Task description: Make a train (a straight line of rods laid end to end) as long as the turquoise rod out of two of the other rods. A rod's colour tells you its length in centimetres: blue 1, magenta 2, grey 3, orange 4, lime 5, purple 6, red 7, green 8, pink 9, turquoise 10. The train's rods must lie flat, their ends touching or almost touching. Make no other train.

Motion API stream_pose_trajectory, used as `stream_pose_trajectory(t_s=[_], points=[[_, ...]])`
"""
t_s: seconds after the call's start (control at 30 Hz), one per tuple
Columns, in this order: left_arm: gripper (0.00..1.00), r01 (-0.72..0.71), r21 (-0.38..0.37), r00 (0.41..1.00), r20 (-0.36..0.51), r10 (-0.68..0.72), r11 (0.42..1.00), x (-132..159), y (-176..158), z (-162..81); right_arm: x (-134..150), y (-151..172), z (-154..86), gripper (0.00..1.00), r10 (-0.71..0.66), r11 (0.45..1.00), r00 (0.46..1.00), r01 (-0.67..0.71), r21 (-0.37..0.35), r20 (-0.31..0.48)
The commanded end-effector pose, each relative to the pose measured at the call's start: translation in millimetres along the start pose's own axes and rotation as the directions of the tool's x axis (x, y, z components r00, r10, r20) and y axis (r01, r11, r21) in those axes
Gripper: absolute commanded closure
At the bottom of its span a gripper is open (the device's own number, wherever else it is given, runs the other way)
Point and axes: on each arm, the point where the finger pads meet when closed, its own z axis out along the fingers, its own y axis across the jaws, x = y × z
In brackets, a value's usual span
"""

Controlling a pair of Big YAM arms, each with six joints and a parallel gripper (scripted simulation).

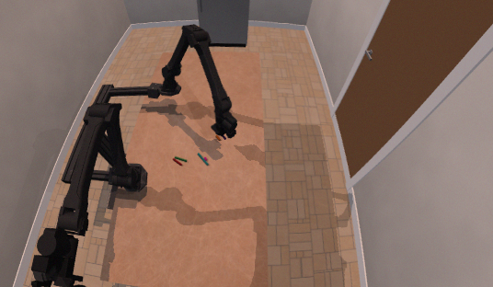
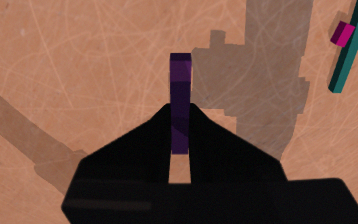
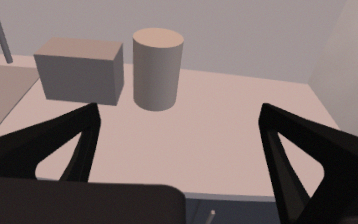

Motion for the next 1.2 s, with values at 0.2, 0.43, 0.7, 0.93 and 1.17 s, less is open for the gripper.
stream_pose_trajectory(t_s=[0.2,0.43,0.7,0.93,1.17], points=[[0.96,0.002,-0.002,1.000,0.009,-0.002,1.000,-6,7,43,-49,-6,-8,0.00,-0.013,1.000,0.997,0.012,0.011,0.073],[0.96,0.002,-0.001,1.000,0.009,-0.002,1.000,-6,7,64,-49,-6,-8,0.00,-0.013,1.000,0.997,0.012,0.011,0.073],[0.96,-0.007,-0.008,0.999,0.040,0.007,1.000,-17,3,67,-49,-6,-8,0.00,-0.013,1.000,0.997,0.012,0.011,0.073],[0.96,-0.005,-0.008,0.999,0.043,0.005,1.000,-18,5,66,-49,-6,-8,0.00,-0.013,1.000,0.997,0.012,0.011,0.073],[0.96,-0.004,-0.008,0.999,0.043,0.004,1.000,-18,5,66,-49,-6,-8,0.00,-0.013,1.000,0.997,0.012,0.011,0.073]])
